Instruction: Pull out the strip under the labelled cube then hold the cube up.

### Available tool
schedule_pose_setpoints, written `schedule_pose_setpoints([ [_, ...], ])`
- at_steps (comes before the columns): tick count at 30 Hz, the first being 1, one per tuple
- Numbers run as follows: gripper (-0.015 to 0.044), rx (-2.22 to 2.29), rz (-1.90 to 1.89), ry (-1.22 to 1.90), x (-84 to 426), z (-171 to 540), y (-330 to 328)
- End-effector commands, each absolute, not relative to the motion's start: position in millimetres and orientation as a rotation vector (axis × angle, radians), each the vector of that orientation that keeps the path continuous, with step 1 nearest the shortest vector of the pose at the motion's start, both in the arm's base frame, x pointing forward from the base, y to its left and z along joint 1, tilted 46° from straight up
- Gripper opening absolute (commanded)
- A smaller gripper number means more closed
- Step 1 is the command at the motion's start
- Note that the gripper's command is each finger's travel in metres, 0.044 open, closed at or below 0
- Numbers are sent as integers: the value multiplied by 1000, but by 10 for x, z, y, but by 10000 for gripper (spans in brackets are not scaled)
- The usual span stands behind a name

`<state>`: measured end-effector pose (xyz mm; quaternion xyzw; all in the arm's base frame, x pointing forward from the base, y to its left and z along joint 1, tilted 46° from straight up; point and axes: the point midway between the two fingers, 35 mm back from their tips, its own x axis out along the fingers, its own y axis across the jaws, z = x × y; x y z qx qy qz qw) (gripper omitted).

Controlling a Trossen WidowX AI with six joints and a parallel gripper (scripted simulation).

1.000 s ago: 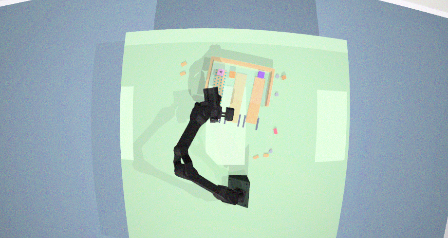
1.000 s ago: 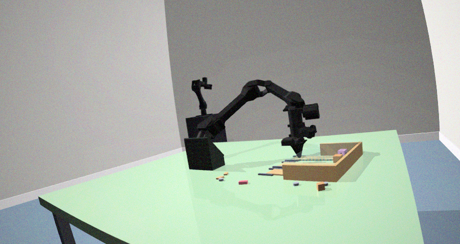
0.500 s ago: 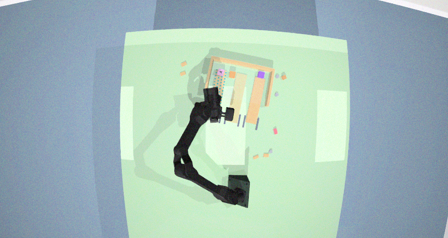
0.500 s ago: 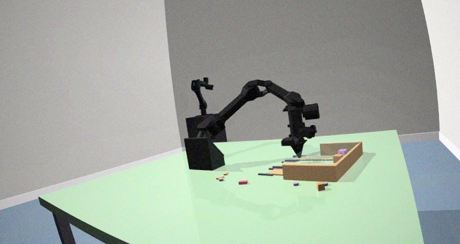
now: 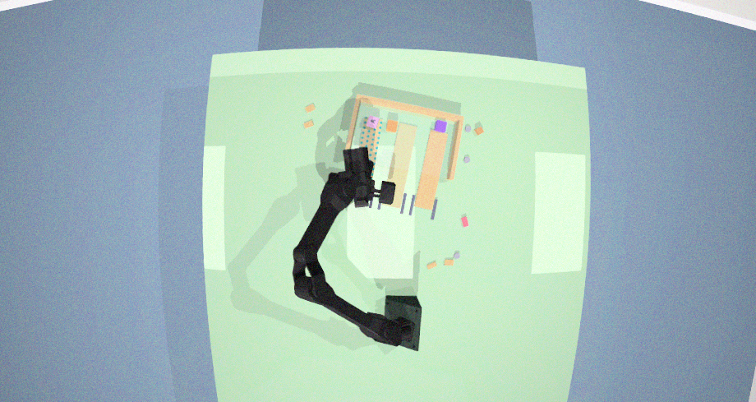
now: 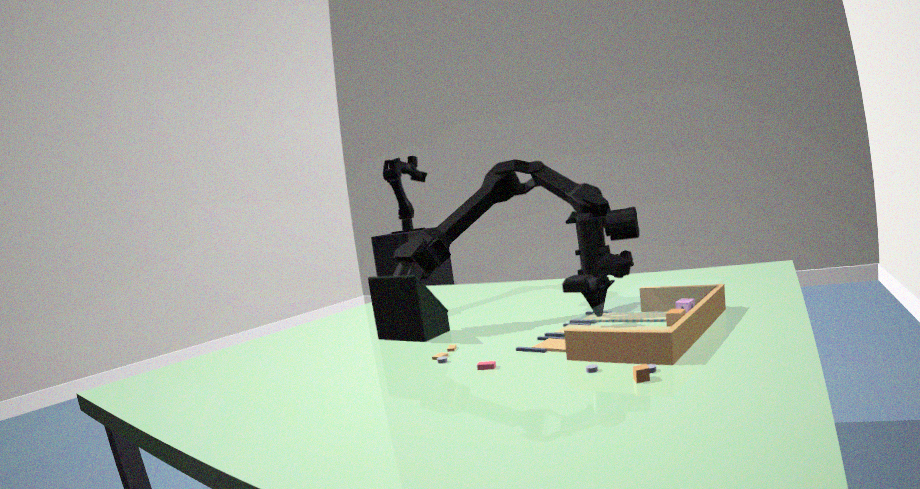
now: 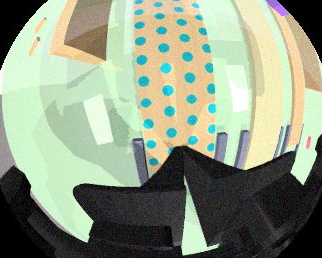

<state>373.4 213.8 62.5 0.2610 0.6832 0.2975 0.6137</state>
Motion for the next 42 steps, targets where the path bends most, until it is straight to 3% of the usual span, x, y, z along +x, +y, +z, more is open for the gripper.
schedule_pose_setpoints([
  [1,0,598,681,1576,3735,608,2150],
  [42,0,599,680,1578,3317,630,2142],
])
